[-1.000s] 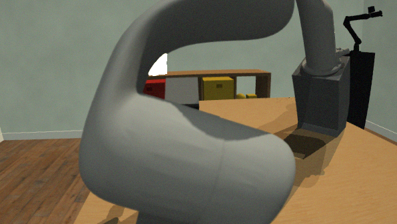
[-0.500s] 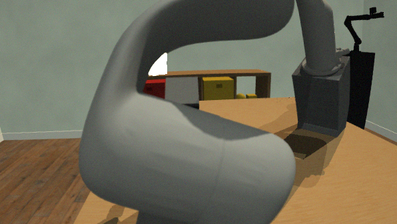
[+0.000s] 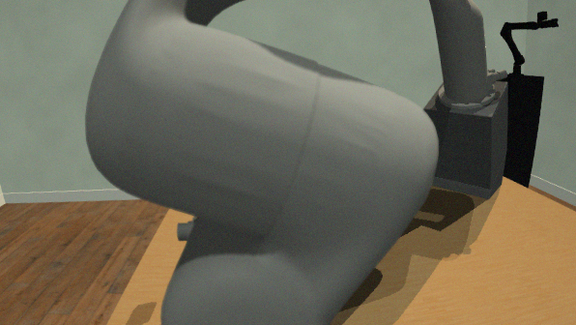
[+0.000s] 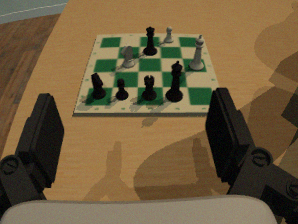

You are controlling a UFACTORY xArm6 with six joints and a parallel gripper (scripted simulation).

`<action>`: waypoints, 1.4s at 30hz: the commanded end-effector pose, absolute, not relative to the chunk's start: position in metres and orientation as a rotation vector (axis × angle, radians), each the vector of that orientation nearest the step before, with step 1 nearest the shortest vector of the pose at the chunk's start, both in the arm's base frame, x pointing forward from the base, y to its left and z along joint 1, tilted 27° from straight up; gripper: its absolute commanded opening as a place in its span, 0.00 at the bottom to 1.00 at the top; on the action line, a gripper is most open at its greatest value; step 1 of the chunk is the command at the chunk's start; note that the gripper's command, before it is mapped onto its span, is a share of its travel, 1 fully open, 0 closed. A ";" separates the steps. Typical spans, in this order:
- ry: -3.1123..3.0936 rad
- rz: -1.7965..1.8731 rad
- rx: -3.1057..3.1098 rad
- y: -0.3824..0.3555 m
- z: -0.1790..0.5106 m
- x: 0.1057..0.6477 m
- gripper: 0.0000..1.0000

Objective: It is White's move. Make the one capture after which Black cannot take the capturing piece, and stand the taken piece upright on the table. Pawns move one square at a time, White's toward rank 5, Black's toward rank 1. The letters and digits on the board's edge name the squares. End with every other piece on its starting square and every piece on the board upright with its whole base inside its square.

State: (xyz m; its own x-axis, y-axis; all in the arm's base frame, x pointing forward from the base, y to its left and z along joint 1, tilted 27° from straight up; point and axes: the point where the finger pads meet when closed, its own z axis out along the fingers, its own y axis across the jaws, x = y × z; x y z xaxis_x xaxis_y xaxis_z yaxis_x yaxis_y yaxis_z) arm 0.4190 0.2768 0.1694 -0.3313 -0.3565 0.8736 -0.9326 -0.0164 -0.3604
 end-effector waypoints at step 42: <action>-2.532 0.494 1.046 0.233 0.107 0.403 1.00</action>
State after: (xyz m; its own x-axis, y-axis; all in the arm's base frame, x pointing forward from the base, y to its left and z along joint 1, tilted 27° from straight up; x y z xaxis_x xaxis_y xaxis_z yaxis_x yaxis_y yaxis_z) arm 0.4022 0.2342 0.1147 -0.5887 -0.5947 0.5475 -0.7875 0.5746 -0.2227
